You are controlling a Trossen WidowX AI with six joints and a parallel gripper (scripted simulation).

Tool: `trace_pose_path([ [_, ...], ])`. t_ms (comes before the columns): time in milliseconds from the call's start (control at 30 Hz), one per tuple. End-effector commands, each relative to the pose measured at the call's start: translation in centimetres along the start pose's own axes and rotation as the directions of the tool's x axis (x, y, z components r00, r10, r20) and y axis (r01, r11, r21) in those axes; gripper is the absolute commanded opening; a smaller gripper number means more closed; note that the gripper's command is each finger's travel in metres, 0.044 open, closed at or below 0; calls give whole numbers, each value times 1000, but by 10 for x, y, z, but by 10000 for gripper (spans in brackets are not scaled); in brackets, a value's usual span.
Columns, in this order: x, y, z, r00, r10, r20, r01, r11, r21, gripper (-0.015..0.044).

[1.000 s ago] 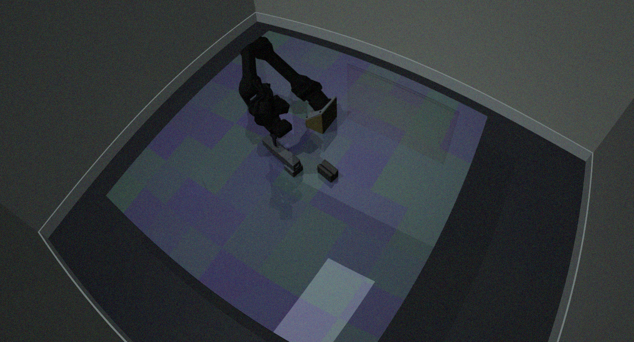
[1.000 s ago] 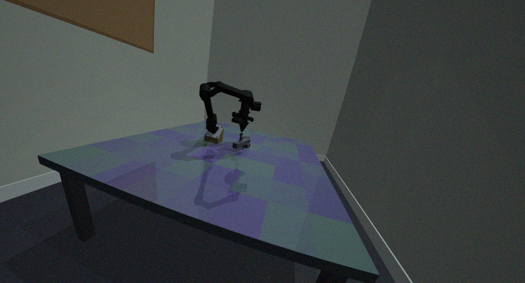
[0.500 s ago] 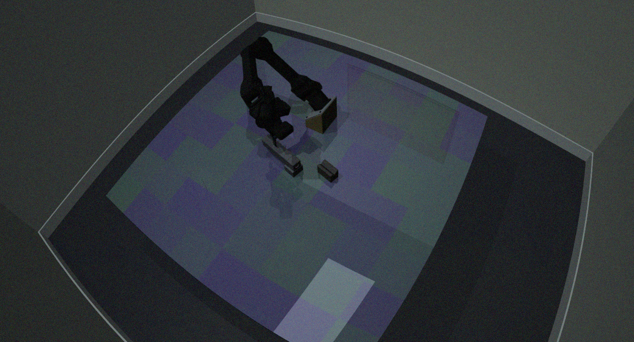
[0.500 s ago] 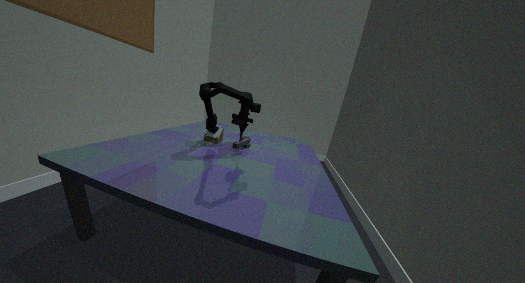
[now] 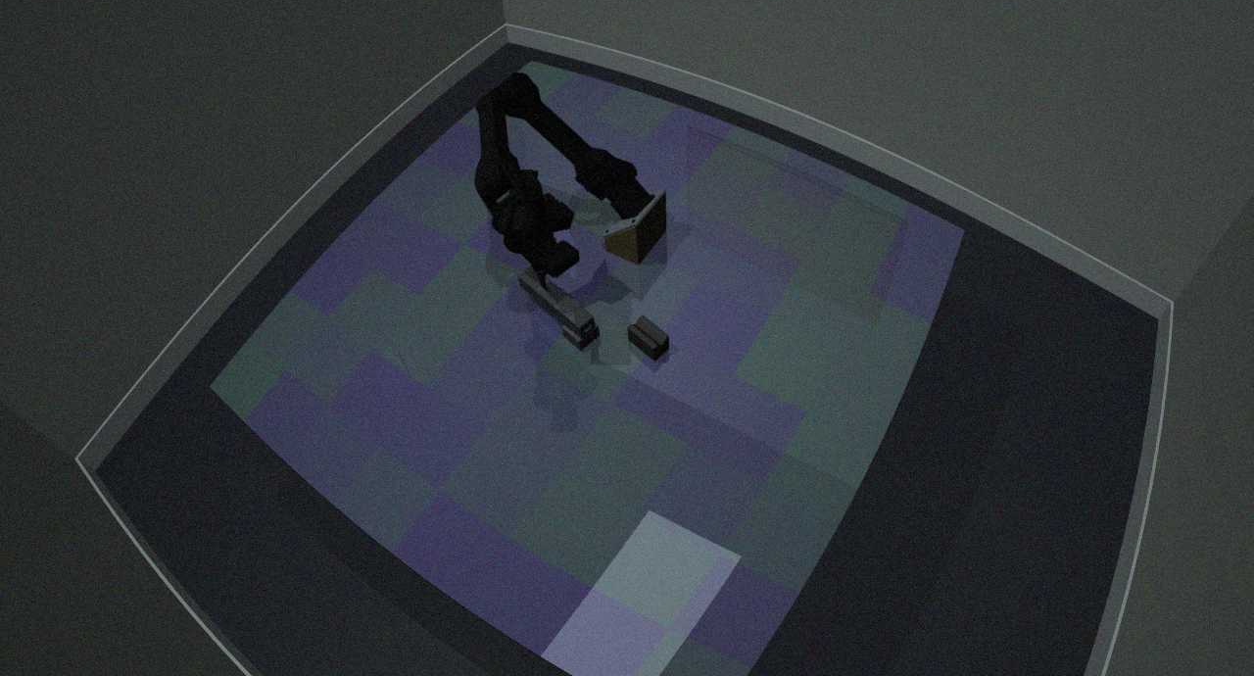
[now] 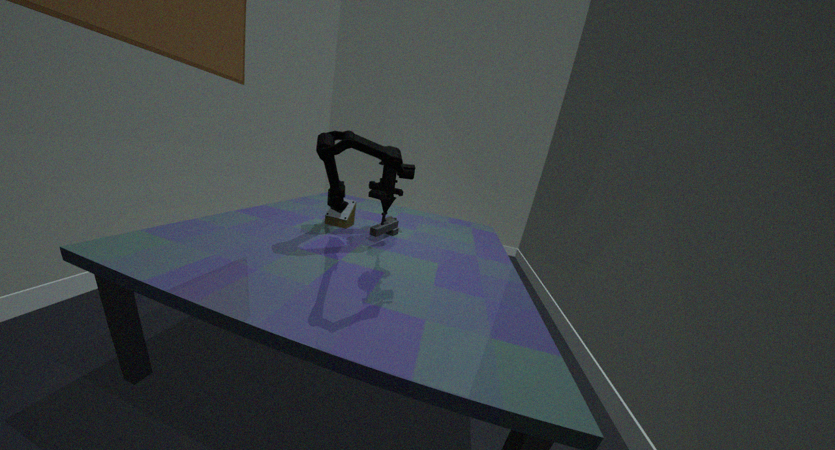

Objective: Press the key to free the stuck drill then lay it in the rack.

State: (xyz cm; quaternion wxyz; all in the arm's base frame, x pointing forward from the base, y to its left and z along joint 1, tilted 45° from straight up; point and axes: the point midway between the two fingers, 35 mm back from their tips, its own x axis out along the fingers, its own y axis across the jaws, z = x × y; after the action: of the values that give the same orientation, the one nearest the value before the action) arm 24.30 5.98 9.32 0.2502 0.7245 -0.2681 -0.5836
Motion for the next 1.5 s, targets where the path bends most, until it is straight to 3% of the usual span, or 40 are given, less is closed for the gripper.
trace_pose_path([
  [0,7,0,1,1000,5,14,-5,1000,0,0],
  [1467,22,1,8,1000,5,14,-5,1000,0,0],
])
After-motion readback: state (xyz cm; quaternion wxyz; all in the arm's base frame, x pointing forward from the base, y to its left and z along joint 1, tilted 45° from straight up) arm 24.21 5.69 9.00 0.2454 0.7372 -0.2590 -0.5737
